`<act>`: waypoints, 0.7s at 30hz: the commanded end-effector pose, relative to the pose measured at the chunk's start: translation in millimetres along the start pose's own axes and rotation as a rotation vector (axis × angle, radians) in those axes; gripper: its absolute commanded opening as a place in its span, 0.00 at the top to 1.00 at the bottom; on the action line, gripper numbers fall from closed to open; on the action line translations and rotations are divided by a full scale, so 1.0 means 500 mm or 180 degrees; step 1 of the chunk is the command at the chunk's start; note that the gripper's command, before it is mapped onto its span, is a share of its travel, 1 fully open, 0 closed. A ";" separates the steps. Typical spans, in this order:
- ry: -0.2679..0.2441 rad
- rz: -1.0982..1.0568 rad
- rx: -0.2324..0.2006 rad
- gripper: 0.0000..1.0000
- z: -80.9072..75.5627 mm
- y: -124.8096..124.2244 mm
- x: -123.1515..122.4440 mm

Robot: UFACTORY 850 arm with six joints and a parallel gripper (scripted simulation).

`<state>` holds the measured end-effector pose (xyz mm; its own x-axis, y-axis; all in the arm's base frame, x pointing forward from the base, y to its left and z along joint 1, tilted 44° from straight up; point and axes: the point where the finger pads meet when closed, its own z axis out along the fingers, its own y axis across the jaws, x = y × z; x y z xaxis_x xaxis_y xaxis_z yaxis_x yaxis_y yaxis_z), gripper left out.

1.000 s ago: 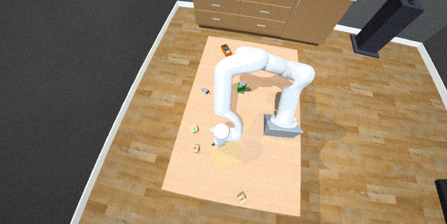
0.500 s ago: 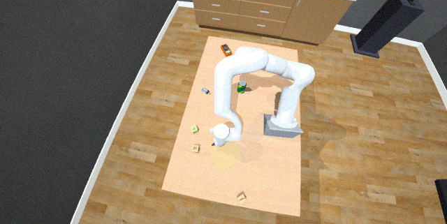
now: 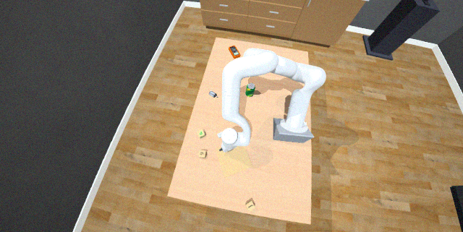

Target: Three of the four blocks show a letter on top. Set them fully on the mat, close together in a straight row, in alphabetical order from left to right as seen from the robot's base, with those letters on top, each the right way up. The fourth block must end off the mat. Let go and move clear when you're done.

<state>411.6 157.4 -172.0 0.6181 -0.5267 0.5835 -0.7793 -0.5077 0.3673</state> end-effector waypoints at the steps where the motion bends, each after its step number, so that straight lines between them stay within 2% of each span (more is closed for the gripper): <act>1: 0.0000 0.0002 0.0006 0.56 -0.002 -0.002 0.000; 8: 0.0000 0.0002 0.0006 0.56 -0.002 -0.002 0.000; 9: 0.0000 0.0002 0.0006 0.52 -0.002 -0.002 0.000; 11: 0.0000 0.0002 0.0006 0.52 -0.002 -0.002 0.000; 12: 0.0000 0.0002 0.0006 0.47 -0.002 -0.002 0.000; 14: 0.0000 0.0002 0.0006 0.47 -0.002 -0.002 0.000; 15: 0.0000 0.0002 0.0006 0.43 -0.002 -0.002 0.000; 20: 0.0000 0.0002 0.0006 0.39 -0.002 -0.002 0.000; 21: 0.0000 0.0002 0.0006 0.35 -0.002 -0.002 0.000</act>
<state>411.6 157.4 -172.0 0.6181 -0.5267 0.5835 -0.7793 -0.5077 0.3672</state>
